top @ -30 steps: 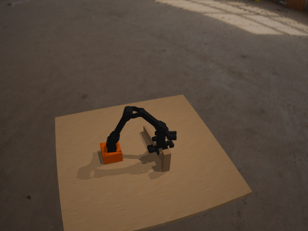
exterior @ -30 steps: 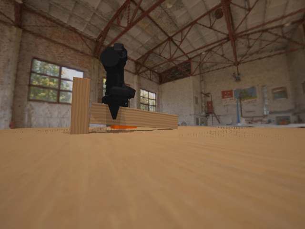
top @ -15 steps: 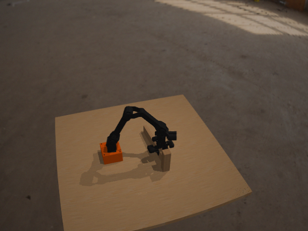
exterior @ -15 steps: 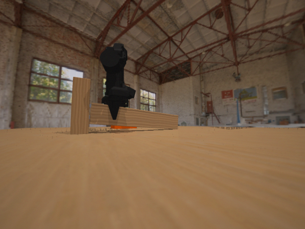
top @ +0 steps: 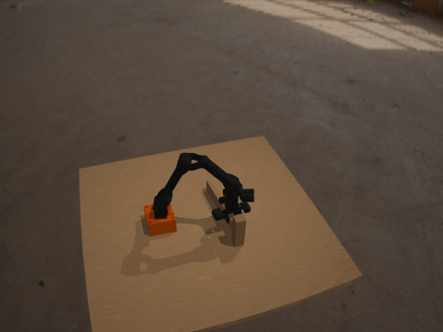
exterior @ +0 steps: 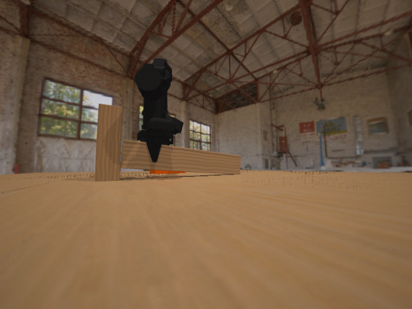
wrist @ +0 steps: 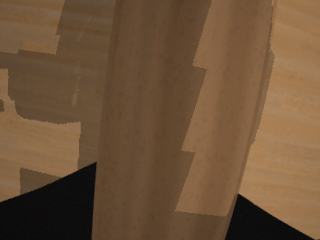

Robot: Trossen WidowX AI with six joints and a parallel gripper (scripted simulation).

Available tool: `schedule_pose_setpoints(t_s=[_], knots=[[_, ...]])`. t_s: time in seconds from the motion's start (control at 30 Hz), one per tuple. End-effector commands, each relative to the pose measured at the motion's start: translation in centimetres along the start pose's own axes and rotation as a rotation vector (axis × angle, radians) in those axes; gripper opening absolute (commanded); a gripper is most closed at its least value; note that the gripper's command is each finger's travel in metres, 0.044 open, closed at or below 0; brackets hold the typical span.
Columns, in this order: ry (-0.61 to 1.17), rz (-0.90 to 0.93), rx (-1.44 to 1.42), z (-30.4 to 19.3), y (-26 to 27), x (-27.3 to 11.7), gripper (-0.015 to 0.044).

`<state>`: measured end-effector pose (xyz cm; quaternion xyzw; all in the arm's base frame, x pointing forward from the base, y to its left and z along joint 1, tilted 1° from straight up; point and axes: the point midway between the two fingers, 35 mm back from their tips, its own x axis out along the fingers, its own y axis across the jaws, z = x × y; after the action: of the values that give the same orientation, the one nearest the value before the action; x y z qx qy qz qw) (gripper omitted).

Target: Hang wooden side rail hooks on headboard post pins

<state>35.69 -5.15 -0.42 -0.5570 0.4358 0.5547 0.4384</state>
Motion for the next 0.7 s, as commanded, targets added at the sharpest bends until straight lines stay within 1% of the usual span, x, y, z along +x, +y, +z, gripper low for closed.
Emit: schedule_pose_setpoints(t_s=[0.0,0.67], knots=[[0.008,-0.009,0.006,-0.17,-0.23,-0.05,0.0],[0.008,-0.009,0.006,-0.17,-0.23,0.29,0.0]])
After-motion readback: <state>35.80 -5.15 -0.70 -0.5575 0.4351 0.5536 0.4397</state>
